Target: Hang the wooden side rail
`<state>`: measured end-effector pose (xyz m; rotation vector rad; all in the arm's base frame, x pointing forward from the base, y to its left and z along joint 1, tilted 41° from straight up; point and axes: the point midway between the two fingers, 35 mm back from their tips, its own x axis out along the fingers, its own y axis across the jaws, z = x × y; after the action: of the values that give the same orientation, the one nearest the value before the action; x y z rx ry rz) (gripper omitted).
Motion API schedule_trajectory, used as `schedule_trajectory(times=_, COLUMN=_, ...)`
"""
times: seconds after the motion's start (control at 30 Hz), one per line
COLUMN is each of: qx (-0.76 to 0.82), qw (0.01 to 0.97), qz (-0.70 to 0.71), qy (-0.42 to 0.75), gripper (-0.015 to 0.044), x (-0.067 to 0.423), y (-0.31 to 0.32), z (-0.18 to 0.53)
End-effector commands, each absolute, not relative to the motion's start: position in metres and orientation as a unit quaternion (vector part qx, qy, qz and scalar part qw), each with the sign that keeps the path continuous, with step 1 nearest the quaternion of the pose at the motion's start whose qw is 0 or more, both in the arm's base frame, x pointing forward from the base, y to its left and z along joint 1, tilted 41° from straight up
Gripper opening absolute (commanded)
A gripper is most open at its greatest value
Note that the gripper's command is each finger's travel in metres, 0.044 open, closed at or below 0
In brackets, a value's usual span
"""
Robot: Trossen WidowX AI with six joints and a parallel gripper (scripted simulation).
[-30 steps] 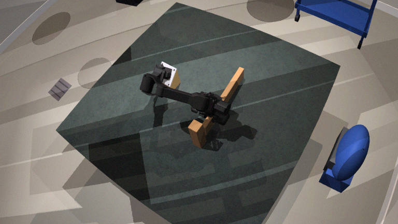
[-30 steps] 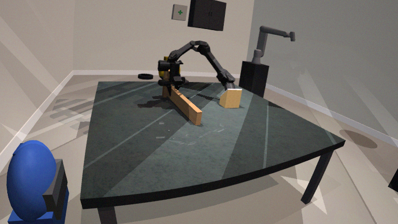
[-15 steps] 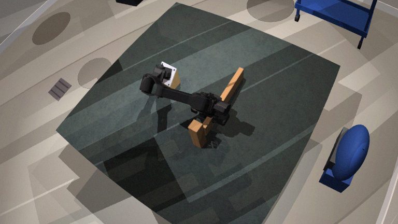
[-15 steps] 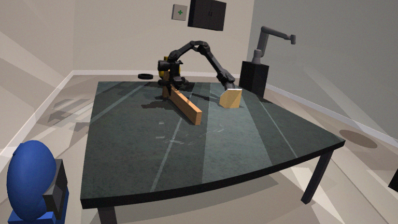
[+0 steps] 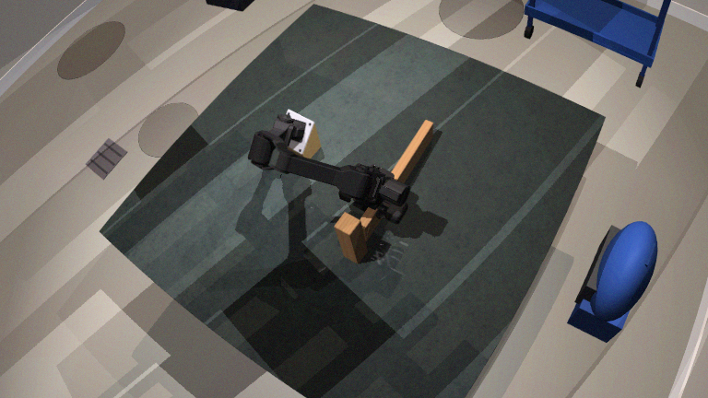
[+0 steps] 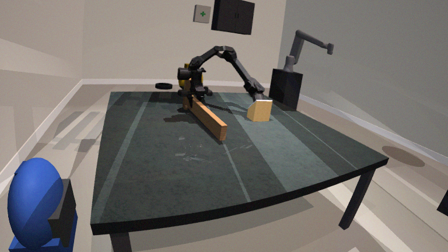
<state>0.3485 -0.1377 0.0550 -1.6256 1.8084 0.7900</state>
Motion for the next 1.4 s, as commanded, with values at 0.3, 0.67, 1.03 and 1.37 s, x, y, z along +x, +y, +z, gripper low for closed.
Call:
schedule_trajectory(times=0.3, qx=-0.613, qw=0.29, qz=0.293, qy=0.674, gripper=0.0, x=0.3496, y=-0.1373, z=0.0608)
schedule_trajectory(times=0.67, qx=-0.613, qw=0.29, qz=0.293, qy=0.674, gripper=0.0, x=0.3493, y=-0.1379, z=0.0619)
schedule_trajectory(times=1.03, qx=-0.613, qw=0.29, qz=0.293, qy=0.674, gripper=0.0, x=0.3504, y=-0.1391, z=0.0626)
schedule_trajectory(times=1.37, qx=-0.613, qw=0.29, qz=0.293, qy=0.674, gripper=0.0, x=0.3494, y=-0.14, z=0.0631)
